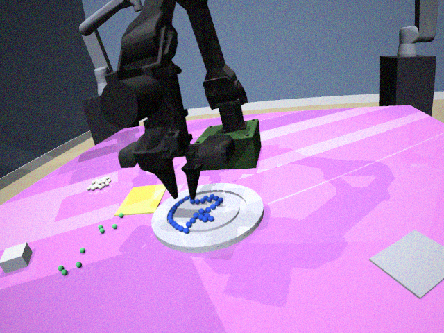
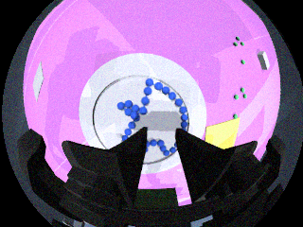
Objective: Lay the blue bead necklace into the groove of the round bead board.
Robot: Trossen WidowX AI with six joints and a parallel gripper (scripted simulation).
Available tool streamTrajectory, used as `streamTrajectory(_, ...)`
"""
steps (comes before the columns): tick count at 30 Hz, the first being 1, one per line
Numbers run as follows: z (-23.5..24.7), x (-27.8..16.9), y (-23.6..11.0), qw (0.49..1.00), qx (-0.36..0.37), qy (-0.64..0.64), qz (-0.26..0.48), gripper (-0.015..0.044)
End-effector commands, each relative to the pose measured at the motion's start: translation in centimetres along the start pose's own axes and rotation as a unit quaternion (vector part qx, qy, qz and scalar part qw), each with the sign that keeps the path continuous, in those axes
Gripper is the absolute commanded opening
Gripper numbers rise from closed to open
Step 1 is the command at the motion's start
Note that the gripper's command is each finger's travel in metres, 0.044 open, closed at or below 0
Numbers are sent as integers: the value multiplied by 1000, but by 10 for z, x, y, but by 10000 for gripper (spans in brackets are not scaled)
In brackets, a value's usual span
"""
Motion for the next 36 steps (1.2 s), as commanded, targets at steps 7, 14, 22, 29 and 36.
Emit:
streamTrajectory(7, -9, -42, -9, 969, 1, -248, 5, 120)
streamTrajectory(14, -9, -42, -9, 969, 1, -248, 5, 120)
streamTrajectory(22, -9, -42, 7, 969, 1, -248, 5, 120)
streamTrajectory(29, -9, -40, 4, 970, -1, -245, -1, 120)
streamTrajectory(36, -9, -41, 15, 969, 0, -246, 2, 120)
Point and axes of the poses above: the point midway between the two fingers, 35 mm back from their tips, its own y axis out along the fingers, its own z axis across the jaws, x = y × z, the point moved 7 cm from there along -y, back along the fingers, and after that the axes turned 1 degree about y, right-handed, at the moved point
